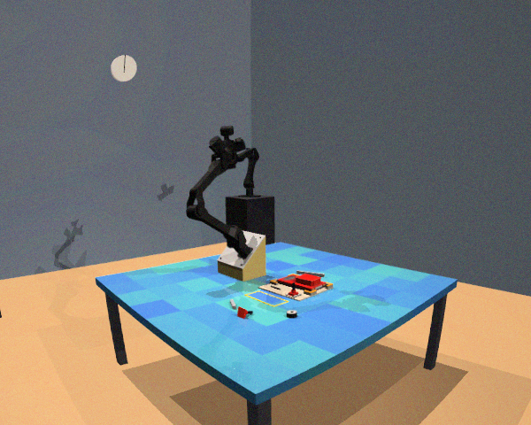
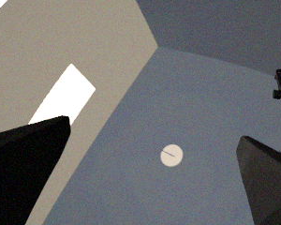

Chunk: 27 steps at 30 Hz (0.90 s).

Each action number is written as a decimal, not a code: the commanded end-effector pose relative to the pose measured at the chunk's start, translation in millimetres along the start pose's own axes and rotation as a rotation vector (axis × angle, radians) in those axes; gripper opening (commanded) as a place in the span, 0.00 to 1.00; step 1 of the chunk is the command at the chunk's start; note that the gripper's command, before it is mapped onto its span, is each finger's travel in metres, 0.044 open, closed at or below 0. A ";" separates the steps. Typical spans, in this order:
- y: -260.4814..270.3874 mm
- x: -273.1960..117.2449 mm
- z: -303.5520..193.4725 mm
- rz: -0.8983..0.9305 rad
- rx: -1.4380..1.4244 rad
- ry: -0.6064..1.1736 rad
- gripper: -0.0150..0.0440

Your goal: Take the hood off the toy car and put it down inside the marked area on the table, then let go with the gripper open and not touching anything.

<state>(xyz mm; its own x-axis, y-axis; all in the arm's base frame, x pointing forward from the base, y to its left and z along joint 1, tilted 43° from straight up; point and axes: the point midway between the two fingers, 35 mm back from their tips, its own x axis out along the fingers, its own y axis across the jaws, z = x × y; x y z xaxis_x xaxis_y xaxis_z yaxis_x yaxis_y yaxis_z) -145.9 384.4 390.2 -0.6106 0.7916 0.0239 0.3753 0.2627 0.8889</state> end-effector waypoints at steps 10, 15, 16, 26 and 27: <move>-19.5 -19.8 160.4 -0.127 -0.153 -0.460 1.00; -35.0 -46.2 224.3 -0.233 -0.179 -0.653 1.00; -38.6 -52.9 236.7 -0.258 -0.183 -0.690 1.00; -81.5 -141.6 342.2 -0.565 -0.192 -1.023 1.00; -86.4 -152.2 350.5 -0.601 -0.189 -1.051 1.00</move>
<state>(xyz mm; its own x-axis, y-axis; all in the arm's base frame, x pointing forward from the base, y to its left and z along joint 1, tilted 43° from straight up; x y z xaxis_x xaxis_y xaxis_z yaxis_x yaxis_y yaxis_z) 126.3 447.9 174.5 0.1666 0.7433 -0.6479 0.0741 0.6457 0.7600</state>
